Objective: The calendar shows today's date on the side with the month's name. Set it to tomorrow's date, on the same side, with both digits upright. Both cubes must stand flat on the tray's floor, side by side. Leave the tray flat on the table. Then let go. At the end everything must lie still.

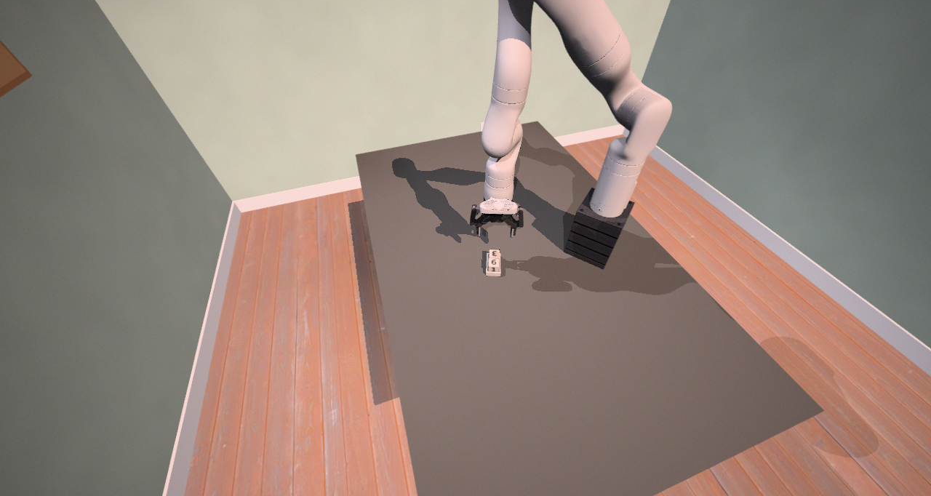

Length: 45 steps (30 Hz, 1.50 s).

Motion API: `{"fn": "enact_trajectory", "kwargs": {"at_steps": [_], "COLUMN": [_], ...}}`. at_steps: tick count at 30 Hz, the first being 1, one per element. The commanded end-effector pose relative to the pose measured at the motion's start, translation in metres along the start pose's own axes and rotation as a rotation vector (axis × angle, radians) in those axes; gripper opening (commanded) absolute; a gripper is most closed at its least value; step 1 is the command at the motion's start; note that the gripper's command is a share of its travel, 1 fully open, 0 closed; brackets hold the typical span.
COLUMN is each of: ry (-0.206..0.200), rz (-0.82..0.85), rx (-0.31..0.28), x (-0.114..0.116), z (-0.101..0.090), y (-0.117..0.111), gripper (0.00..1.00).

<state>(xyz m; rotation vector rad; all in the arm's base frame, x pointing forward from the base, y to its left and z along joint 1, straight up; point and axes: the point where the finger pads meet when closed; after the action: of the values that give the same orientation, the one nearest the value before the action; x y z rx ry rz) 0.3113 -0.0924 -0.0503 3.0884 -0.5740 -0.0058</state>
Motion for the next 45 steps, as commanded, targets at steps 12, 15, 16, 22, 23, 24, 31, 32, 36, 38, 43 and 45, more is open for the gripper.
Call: {"fn": "enact_trajectory", "kwargs": {"at_steps": [12,15,16,22,23,24,31,32,36,38,43,45], "ry": [0.005,0.005,0.005,0.005,0.005,0.005,0.005,0.005,0.005,0.005,0.005,0.005], "rz": [-0.002,-0.002,-0.002,-0.002,-0.002,-0.002,-0.002,-0.002,-0.002,-0.002,-0.002,-0.002], "rx": [0.000,0.000,0.000,0.000,0.000,0.000,0.000,0.000,0.000,0.000,0.000,0.000], "x": [0.001,0.001,0.001,0.001,0.001,0.001,0.001,0.001,0.001,0.001,0.001,0.001], "z": [-0.039,-0.052,-0.055,-0.068,-0.068,-0.069,-0.070,-0.070,-0.070,-0.070,-0.070,-0.070], "y": [-0.001,-0.001,-0.001,-0.001,-0.001,-0.001,-0.001,-0.001,-0.001,-0.001,-0.001,-0.001], "gripper": [1.00,1.00,1.00,1.00,1.00,1.00,1.00,1.00,1.00,1.00,1.00,1.00]}}
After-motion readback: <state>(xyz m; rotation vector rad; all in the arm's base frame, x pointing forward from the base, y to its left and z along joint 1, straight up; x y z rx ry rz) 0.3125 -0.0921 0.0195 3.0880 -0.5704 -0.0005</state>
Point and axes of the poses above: the point where the finger pads meet when closed, its own z axis out along the fingers, its own x axis across the jaws, y = z × x, and after that the axes turned 9 degrees about -z, right-handed
